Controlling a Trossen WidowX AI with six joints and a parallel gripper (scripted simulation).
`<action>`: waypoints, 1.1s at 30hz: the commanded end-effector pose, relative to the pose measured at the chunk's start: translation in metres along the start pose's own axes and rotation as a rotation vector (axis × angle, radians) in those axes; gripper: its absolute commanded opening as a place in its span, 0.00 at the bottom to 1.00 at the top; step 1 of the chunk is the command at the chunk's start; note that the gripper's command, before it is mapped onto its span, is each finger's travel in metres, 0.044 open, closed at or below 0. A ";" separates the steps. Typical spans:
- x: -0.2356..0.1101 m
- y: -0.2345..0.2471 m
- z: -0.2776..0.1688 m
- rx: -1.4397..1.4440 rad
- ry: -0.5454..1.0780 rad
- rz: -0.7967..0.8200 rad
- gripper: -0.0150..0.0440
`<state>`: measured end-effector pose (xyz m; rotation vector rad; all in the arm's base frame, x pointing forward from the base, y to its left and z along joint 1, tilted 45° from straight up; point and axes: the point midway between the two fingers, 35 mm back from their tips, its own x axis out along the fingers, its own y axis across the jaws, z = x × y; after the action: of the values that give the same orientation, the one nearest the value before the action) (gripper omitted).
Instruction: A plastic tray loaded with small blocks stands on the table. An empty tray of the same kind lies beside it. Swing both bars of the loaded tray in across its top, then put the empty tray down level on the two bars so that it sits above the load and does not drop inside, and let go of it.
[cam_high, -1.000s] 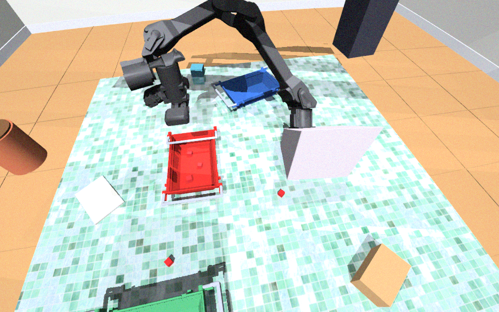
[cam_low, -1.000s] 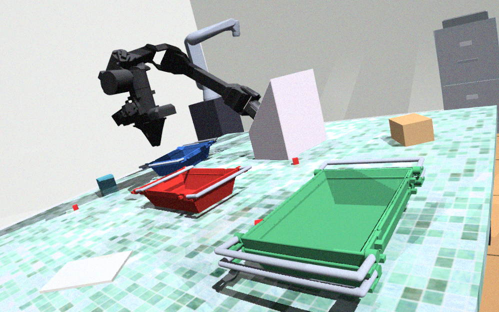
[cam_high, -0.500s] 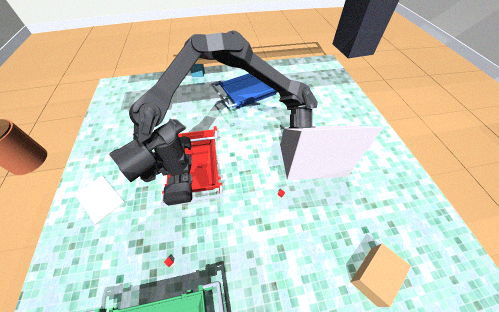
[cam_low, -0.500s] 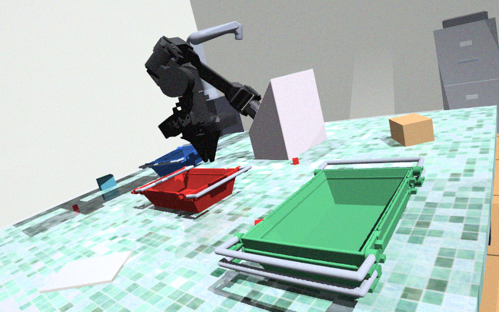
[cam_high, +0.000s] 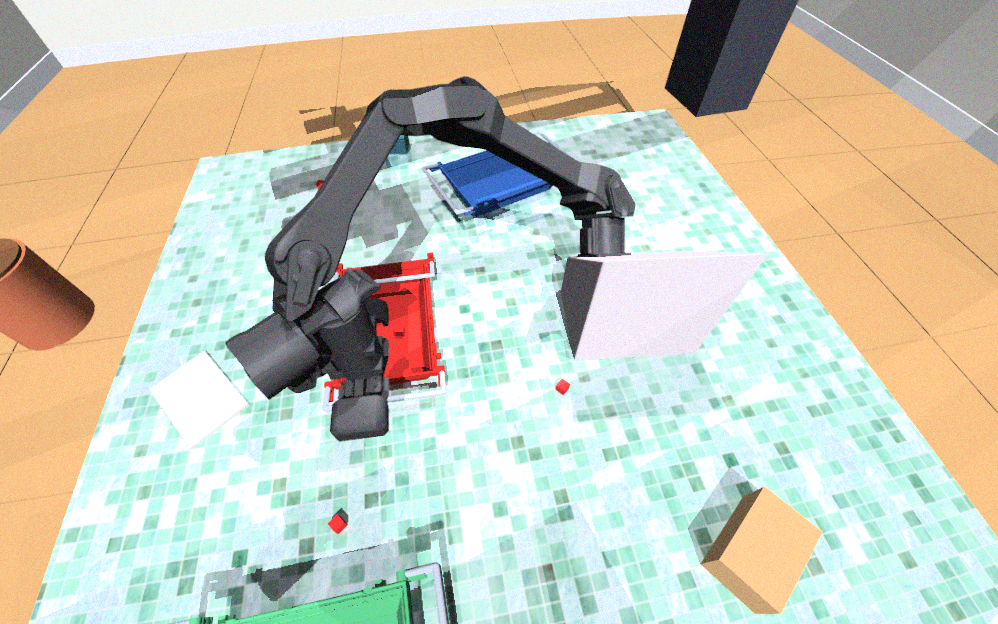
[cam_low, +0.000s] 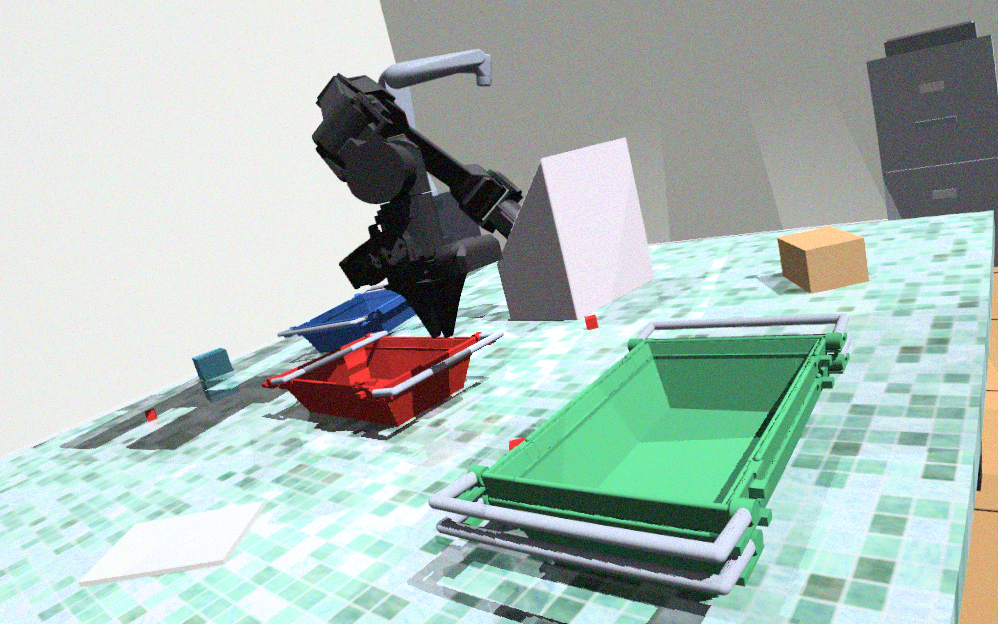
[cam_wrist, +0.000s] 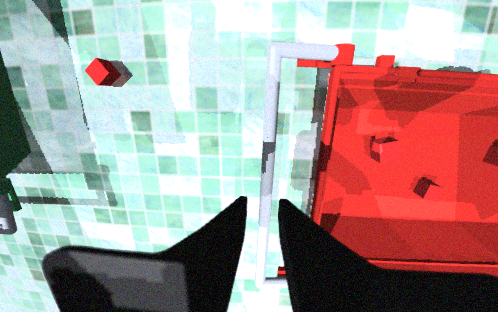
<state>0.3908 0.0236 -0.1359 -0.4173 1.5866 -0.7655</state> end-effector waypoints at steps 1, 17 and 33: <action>0.023 -0.002 -0.003 -0.007 0.016 -0.013 0.39; 0.055 -0.004 -0.005 -0.007 0.016 -0.015 0.39; 0.021 -0.033 -0.004 -0.008 0.017 -0.016 0.39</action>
<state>0.3785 -0.0019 -0.1405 -0.4256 1.6077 -0.7593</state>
